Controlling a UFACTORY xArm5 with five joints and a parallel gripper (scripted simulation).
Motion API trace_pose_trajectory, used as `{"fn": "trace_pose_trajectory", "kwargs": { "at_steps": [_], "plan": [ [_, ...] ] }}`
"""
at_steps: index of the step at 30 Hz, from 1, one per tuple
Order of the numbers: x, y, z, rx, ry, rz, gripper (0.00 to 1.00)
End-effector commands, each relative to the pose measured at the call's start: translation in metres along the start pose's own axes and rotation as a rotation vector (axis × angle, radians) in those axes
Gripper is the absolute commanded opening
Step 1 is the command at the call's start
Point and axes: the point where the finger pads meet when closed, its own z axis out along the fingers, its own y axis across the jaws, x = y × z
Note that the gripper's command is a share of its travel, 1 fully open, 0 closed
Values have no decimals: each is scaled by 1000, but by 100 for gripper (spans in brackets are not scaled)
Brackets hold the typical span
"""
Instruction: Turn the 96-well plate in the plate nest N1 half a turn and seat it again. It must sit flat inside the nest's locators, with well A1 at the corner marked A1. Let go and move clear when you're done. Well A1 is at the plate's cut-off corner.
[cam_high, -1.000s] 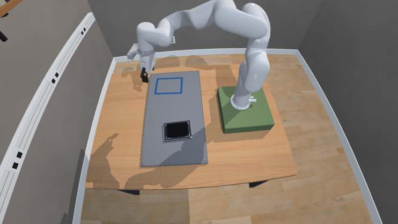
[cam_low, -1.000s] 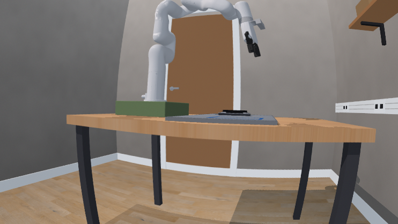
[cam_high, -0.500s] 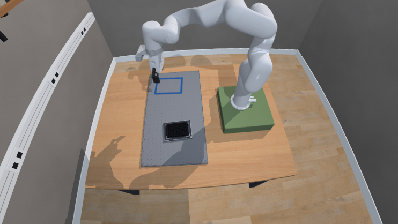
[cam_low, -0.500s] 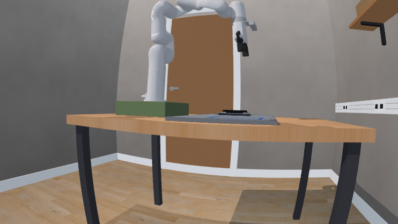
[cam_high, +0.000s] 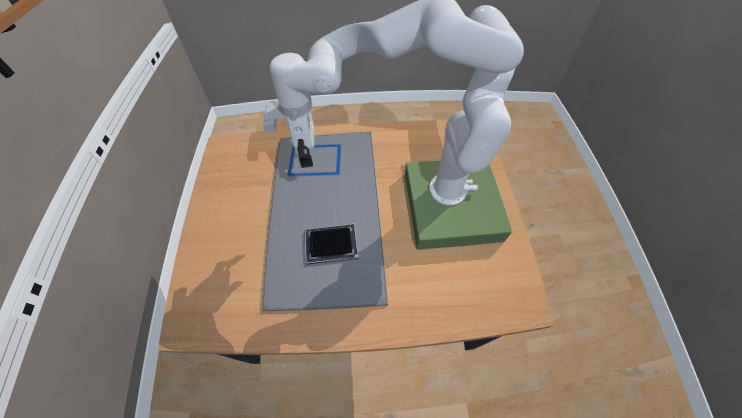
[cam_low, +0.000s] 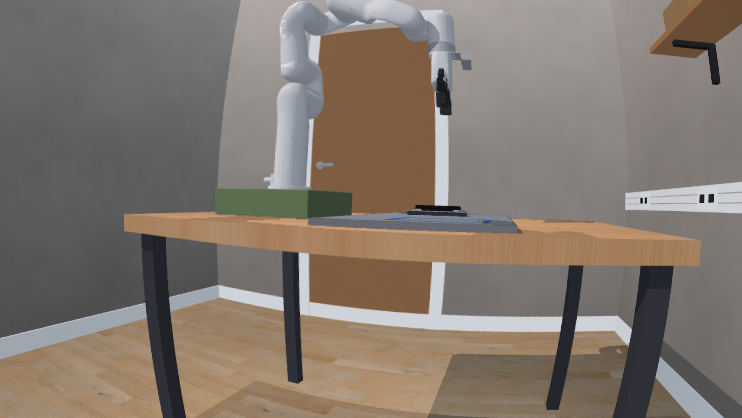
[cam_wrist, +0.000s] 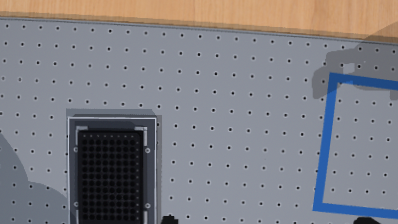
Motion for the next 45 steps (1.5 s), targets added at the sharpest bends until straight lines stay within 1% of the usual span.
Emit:
{"fn": "trace_pose_trajectory", "kwargs": {
  "at_steps": [1,11,13,28,30,45],
  "plan": [
    [-1,-15,15,-2,2,-9,100],
    [-8,-48,52,-1,2,-9,100],
    [-8,-48,52,-1,2,-9,100],
    [-17,-98,107,-1,2,-9,100],
    [-17,-98,107,-1,2,-9,100],
    [-27,-147,163,0,1,-9,100]
  ]
}}
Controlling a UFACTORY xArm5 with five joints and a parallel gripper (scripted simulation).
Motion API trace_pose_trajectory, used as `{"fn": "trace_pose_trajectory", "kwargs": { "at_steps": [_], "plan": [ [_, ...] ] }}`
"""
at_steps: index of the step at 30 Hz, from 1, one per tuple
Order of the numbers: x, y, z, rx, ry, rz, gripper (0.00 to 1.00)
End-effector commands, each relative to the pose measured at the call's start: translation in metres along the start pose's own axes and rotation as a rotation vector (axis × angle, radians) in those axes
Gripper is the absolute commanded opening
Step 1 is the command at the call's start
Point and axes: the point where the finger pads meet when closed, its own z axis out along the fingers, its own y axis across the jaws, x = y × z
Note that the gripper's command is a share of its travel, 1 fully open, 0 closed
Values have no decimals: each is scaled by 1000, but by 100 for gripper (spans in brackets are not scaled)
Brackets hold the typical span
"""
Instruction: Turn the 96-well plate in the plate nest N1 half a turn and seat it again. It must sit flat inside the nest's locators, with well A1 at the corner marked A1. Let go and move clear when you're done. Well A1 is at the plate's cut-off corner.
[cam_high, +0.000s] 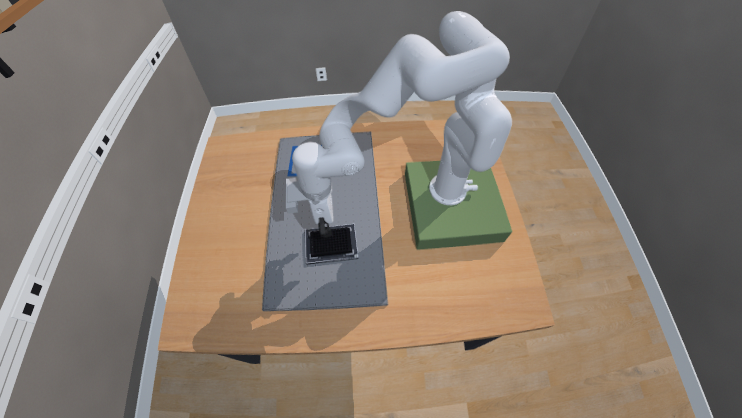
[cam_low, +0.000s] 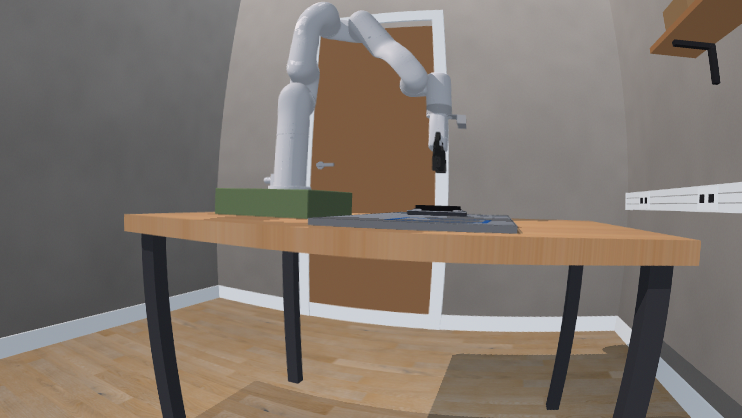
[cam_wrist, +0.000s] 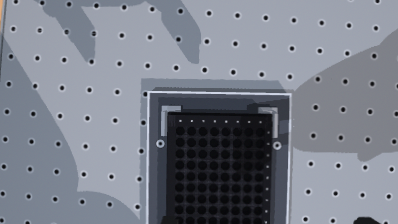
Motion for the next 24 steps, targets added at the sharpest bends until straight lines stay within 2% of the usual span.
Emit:
{"fn": "trace_pose_trajectory", "kwargs": {
  "at_steps": [1,19,24],
  "plan": [
    [1,-14,14,-3,6,1,100],
    [0,-17,18,-3,6,1,100],
    [0,-17,26,-3,6,1,100]
  ]
}}
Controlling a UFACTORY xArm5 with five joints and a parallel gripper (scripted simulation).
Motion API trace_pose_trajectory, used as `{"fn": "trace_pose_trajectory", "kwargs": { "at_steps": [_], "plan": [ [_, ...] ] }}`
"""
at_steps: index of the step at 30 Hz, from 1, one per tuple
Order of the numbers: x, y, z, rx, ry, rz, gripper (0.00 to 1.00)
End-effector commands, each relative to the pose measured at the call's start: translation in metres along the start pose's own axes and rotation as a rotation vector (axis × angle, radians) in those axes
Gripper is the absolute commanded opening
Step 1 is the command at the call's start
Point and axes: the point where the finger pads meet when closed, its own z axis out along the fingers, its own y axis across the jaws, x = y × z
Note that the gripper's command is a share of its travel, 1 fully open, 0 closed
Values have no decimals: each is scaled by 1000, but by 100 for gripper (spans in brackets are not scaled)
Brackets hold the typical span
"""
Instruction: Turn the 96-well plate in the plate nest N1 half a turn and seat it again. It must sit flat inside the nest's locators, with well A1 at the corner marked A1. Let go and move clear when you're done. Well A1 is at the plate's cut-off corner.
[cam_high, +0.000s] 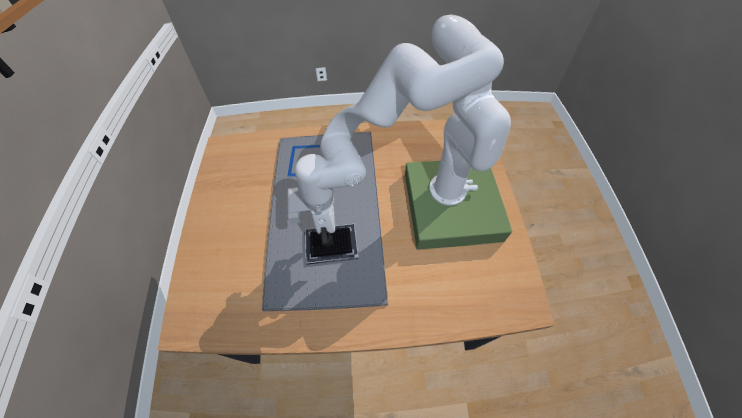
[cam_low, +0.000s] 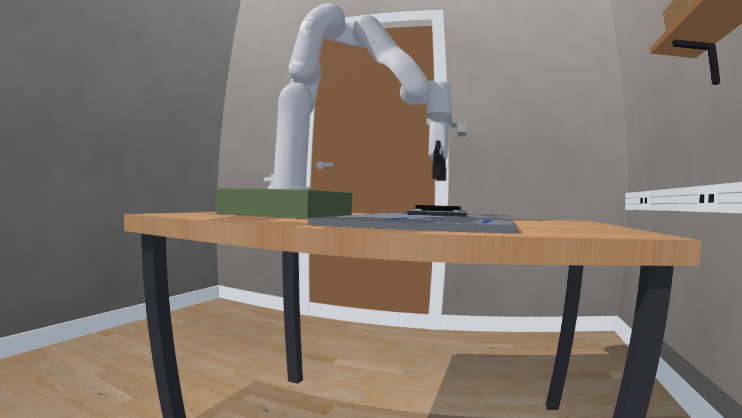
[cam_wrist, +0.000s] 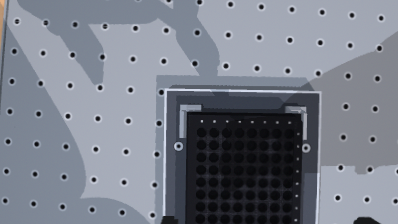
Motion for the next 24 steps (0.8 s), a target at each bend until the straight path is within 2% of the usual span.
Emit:
{"fn": "trace_pose_trajectory", "kwargs": {
  "at_steps": [1,24],
  "plan": [
    [1,0,6,-4,4,0,100],
    [1,0,41,-4,4,0,100]
  ]
}}
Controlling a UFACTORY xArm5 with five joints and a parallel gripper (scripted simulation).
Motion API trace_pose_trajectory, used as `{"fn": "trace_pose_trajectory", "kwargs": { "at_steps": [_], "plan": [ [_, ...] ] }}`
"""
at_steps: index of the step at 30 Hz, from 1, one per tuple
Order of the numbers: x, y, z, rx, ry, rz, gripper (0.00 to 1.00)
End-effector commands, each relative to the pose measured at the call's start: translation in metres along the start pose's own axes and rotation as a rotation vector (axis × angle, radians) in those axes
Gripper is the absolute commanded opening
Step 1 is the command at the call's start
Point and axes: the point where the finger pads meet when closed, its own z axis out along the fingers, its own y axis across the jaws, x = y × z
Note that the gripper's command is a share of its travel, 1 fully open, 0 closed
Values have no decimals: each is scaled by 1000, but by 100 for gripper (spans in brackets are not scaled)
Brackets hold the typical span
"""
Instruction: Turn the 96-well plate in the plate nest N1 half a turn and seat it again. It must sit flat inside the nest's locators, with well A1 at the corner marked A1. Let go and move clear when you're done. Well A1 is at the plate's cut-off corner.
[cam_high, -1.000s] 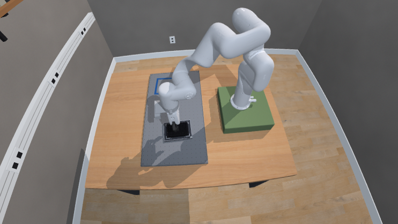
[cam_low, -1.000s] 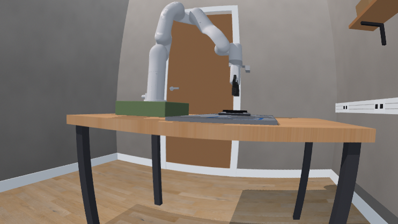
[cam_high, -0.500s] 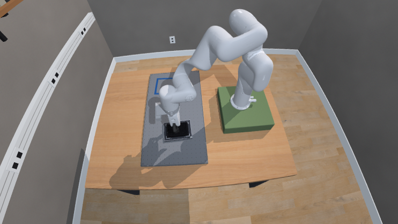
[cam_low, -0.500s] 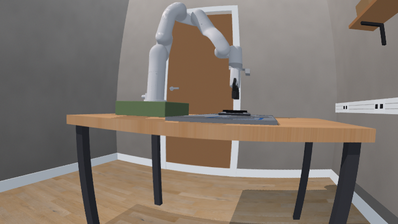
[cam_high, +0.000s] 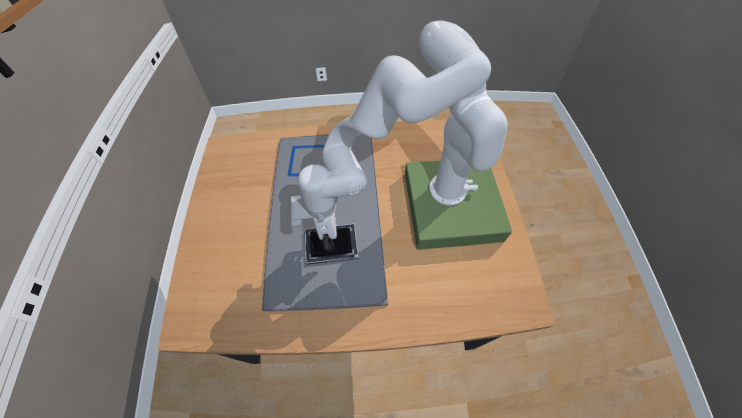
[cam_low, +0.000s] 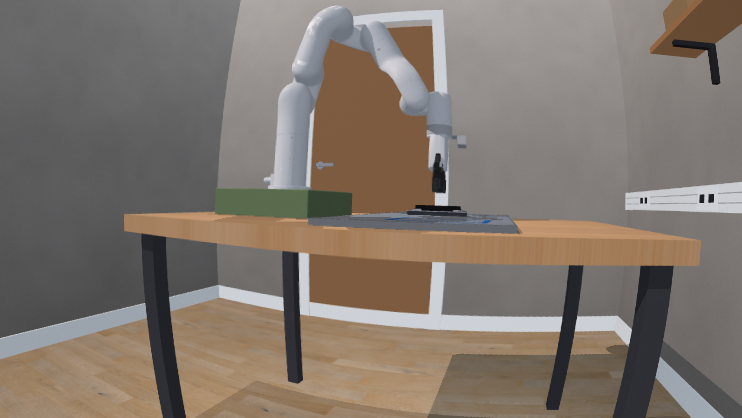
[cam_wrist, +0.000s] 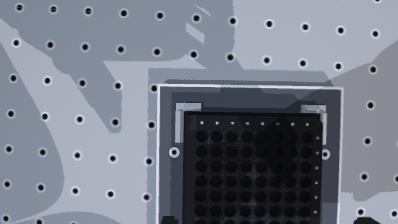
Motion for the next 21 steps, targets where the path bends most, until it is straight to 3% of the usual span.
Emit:
{"fn": "trace_pose_trajectory", "kwargs": {
  "at_steps": [1,11,21],
  "plan": [
    [2,0,7,-4,5,0,100],
    [2,0,20,-4,5,0,100],
    [2,0,21,-4,5,0,100]
  ]
}}
